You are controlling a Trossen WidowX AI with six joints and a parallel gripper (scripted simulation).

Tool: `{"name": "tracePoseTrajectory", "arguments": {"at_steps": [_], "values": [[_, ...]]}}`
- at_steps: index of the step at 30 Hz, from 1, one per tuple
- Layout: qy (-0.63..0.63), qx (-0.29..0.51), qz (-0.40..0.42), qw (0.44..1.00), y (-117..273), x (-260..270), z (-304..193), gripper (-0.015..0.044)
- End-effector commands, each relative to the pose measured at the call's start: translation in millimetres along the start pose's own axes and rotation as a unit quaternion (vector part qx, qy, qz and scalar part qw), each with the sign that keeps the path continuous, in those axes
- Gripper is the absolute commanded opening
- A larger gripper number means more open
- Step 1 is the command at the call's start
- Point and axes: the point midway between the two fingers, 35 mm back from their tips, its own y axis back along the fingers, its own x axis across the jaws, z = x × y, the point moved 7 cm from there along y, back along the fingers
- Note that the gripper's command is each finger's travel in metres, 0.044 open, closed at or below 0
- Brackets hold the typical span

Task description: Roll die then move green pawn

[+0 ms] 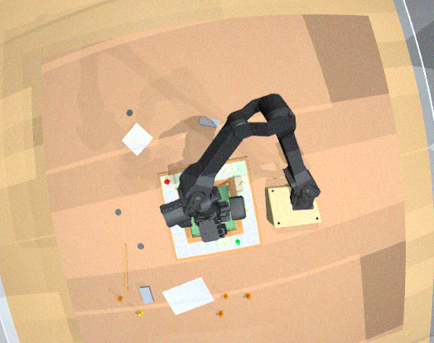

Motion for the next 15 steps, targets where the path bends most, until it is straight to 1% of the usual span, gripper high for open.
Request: {"name": "tracePoseTrajectory", "arguments": {"at_steps": [1, 10, 12, 15], "values": [[0.005, -0.075, -0.007, 0.997, 0.1, 1.2, -9.8, 0.0], [0.018, -0.213, -0.045, 0.976, -9.1, 7.3, -29.3, 0.0], [0.02, -0.231, -0.054, 0.971, -10.2, 8.3, -32.0, 0.0], [0.02, -0.233, -0.055, 0.971, -14.3, 10.1, -32.6, 0.0]]}}
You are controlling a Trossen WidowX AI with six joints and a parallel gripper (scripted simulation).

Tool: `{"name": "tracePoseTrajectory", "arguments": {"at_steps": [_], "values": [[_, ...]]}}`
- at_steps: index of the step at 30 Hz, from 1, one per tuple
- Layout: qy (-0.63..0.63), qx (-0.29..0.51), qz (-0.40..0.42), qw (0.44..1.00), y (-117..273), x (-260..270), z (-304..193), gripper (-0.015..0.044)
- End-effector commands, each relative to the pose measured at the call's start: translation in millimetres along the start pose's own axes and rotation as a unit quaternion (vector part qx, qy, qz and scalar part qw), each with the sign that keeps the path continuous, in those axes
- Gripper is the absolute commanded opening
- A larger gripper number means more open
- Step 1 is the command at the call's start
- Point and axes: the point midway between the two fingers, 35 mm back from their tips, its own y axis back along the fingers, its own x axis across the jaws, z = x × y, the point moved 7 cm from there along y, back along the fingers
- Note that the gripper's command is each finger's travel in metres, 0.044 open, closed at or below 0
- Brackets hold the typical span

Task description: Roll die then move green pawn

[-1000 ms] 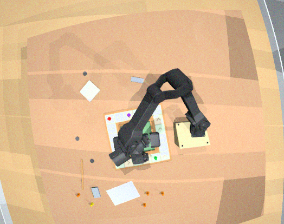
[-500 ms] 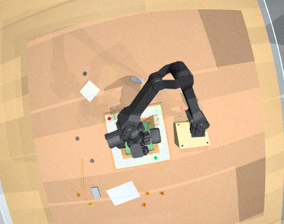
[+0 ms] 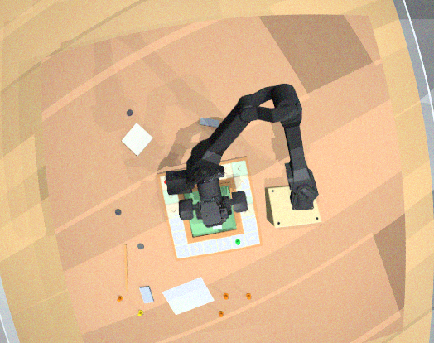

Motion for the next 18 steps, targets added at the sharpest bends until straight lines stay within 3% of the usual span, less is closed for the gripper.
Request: {"name": "tracePoseTrajectory", "arguments": {"at_steps": [1, 7, 18], "values": [[0.009, -0.023, -0.016, 1.0, 2.2, 1.5, -2.2, 0.0], [0.009, -0.023, -0.017, 1.0, 48.6, -12.8, 4.2, 0.0], [0.009, -0.023, -0.016, 1.0, 49.3, -11.5, 4.0, 0.0]]}}
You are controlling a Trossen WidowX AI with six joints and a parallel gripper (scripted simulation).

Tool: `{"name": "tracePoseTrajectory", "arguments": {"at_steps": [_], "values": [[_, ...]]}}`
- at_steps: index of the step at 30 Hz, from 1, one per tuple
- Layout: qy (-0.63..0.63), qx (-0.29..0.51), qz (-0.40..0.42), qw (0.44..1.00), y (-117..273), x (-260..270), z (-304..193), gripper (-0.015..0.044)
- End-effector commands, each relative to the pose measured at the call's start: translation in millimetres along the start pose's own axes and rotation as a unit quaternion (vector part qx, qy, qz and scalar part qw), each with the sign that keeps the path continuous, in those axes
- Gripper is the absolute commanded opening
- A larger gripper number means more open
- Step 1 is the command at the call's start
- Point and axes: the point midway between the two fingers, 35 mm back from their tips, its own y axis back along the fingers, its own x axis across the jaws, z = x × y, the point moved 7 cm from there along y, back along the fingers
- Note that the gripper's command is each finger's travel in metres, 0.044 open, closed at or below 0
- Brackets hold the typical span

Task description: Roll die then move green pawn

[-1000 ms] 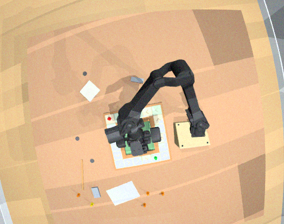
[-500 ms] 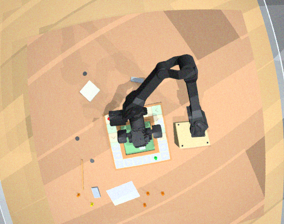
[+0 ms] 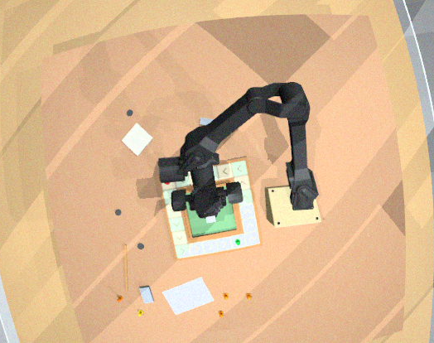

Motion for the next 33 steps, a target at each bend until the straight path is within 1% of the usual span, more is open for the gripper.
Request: {"name": "tracePoseTrajectory", "arguments": {"at_steps": [1, 20, 28, 33], "values": [[0.003, -0.002, -0.005, 1.0, 4.6, -1.4, 0.9, 0.0], [0.0, 0.0, -0.003, 1.0, 2.9, -1.4, 0.2, 0.0], [0.0, 0.0, -0.003, 1.0, 2.9, -1.4, 0.2, 0.021], [0.003, -0.003, -0.005, 1.0, 29.4, -0.8, 30.0, 0.0341]]}}
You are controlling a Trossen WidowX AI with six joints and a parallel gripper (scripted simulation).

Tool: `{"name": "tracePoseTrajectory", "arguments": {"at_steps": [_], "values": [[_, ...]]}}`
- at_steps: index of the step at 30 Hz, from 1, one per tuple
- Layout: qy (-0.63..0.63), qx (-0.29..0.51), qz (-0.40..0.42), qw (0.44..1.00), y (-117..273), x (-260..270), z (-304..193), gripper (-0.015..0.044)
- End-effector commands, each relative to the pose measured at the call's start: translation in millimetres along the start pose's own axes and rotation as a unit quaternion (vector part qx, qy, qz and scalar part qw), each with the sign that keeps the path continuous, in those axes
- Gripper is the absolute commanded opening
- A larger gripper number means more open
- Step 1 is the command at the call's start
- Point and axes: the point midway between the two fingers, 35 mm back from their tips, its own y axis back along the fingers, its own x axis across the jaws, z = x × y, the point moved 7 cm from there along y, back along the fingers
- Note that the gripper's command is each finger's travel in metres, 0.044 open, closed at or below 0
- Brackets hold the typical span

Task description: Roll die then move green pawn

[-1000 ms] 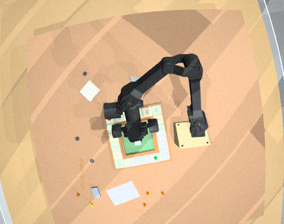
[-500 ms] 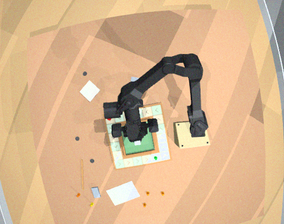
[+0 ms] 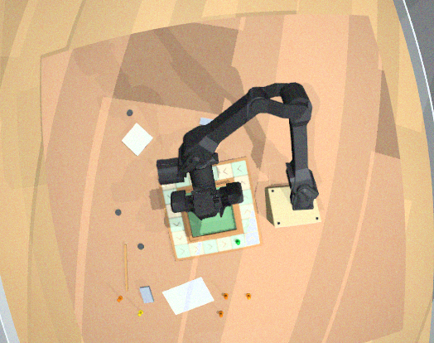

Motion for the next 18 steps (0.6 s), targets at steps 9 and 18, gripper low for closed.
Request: {"name": "tracePoseTrajectory", "arguments": {"at_steps": [9, 18], "values": [[-0.014, 0.124, 0.026, 0.992, -6.3, -1.4, 28.5, 0.044], [-0.001, 0.408, -0.014, 0.913, -47.9, -1.3, 58.0, 0.044]]}}
